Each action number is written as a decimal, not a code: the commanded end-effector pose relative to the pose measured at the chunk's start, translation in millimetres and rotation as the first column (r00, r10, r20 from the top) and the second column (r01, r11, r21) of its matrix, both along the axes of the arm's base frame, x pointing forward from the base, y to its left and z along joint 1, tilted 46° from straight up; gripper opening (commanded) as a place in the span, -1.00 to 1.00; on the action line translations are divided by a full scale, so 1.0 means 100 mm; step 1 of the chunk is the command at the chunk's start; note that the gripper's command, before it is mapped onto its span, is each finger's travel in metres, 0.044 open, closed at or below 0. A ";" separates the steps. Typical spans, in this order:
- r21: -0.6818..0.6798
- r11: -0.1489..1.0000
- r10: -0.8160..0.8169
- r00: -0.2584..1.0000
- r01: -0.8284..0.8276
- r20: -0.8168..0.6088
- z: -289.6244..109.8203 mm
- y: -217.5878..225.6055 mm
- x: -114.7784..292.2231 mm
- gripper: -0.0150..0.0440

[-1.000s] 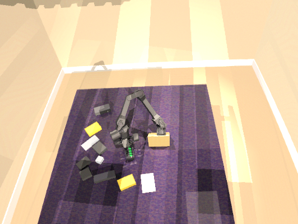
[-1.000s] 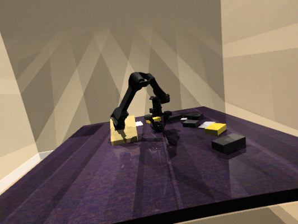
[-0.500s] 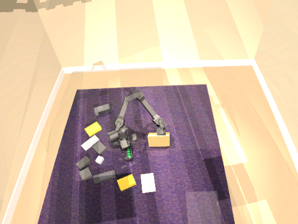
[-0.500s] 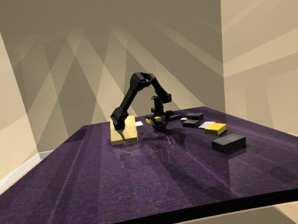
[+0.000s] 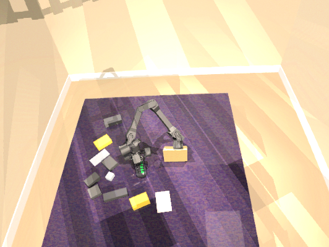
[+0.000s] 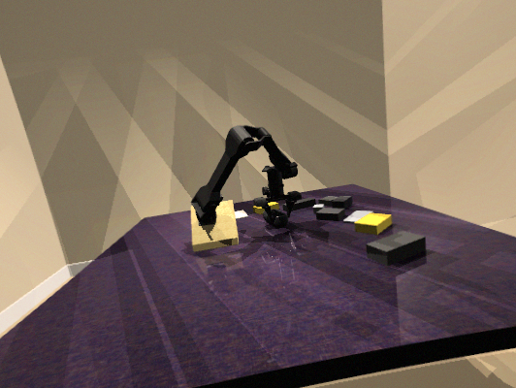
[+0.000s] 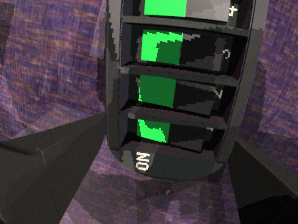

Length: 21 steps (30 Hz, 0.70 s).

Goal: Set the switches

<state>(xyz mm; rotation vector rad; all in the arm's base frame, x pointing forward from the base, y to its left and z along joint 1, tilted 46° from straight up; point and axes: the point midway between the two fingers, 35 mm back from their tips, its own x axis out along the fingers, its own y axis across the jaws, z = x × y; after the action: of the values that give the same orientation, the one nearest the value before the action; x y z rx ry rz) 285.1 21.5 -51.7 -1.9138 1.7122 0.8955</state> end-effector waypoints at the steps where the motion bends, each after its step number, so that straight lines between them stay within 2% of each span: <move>1: 0.000 1.000 0.000 1.000 0.000 0.001 0.00 0.00 0.00 0.04; 8: 0.001 1.000 0.000 1.000 0.000 0.002 0.02 0.02 0.00 0.67; 12: 0.006 1.000 -0.001 1.000 0.001 0.016 0.32 0.33 -0.02 1.00; 21: 0.006 1.000 -0.001 1.000 0.001 0.016 0.34 0.35 -0.03 1.00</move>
<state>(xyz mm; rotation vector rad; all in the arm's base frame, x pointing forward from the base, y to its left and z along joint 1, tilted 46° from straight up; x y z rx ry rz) 282.1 56.3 -18.8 -1.9205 1.6974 0.8865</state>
